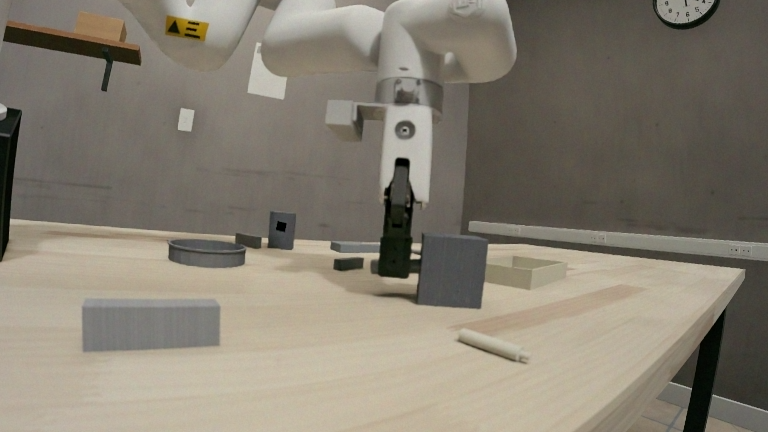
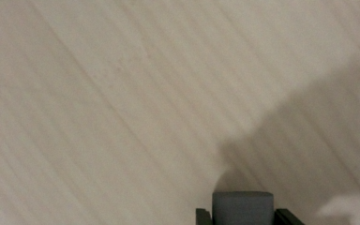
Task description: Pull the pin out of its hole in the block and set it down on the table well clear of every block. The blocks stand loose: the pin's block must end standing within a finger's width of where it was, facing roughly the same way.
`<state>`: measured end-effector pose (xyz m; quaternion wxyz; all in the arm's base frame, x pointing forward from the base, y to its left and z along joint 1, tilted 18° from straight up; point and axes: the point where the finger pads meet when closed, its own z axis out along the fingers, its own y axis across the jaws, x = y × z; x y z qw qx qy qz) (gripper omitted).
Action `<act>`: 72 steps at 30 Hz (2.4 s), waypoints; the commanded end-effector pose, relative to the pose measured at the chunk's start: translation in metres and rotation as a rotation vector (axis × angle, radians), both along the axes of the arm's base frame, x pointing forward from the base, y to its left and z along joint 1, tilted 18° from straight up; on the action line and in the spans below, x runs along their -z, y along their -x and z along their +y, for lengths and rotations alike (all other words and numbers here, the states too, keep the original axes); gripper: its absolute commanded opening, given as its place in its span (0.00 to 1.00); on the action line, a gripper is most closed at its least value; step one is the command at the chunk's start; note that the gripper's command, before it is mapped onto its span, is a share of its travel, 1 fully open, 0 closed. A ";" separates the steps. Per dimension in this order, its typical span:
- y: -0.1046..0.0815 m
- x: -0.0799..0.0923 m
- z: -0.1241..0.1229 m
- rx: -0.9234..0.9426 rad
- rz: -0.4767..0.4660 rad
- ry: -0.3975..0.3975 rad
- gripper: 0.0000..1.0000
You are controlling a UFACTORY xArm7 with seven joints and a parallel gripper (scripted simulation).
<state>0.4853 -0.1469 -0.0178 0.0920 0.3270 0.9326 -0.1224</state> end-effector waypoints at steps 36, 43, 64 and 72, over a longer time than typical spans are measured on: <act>-0.001 -0.002 0.000 -0.001 -0.003 0.001 0.00; 0.000 -0.001 0.001 -0.001 -0.002 0.001 0.00; 0.004 0.001 0.004 0.000 0.004 -0.005 0.00; 0.012 0.006 0.009 0.002 0.013 -0.008 0.00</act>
